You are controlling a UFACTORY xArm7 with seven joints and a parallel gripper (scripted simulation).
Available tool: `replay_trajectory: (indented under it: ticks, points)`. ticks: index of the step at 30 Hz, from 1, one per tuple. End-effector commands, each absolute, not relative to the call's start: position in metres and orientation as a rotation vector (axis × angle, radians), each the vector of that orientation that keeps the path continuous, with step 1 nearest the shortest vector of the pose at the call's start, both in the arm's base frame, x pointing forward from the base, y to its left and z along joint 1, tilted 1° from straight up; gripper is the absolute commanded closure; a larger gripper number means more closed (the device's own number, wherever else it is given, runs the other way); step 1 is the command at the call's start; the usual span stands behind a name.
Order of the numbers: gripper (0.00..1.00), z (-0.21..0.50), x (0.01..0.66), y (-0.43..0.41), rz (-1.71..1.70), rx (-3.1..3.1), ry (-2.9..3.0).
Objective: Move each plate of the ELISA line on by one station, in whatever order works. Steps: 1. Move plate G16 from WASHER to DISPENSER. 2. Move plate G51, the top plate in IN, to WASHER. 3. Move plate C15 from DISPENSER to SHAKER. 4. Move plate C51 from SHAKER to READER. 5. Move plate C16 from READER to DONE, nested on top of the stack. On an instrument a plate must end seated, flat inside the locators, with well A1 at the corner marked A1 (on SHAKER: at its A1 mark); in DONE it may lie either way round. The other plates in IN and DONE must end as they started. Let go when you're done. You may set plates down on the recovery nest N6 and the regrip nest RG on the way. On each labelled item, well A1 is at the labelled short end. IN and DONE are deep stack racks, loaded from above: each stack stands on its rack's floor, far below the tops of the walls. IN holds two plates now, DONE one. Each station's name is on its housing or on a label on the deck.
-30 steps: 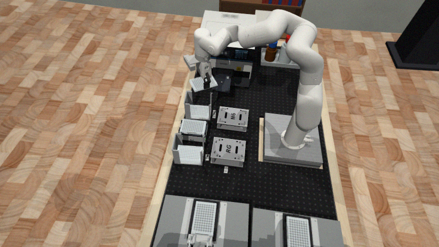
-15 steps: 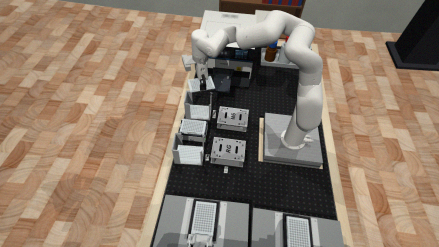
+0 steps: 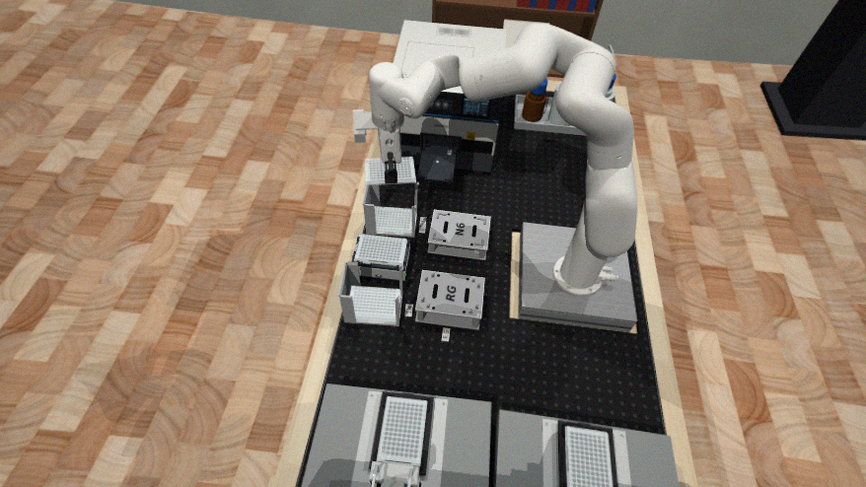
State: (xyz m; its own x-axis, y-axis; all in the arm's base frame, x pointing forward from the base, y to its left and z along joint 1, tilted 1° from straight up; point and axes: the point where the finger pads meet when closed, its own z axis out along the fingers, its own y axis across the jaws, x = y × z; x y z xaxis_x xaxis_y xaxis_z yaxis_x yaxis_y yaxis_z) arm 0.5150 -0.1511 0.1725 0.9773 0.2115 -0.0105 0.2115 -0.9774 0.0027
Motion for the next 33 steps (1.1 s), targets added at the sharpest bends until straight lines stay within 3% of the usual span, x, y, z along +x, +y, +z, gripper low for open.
replay_trajectory:
  ticks: [1,33]
  points:
    - [1.0,0.175,0.5167,-0.1511,-0.008,3.124,0.256]
    - [1.0,0.1724,0.5167,-0.1511,-0.007,3.134,0.066]
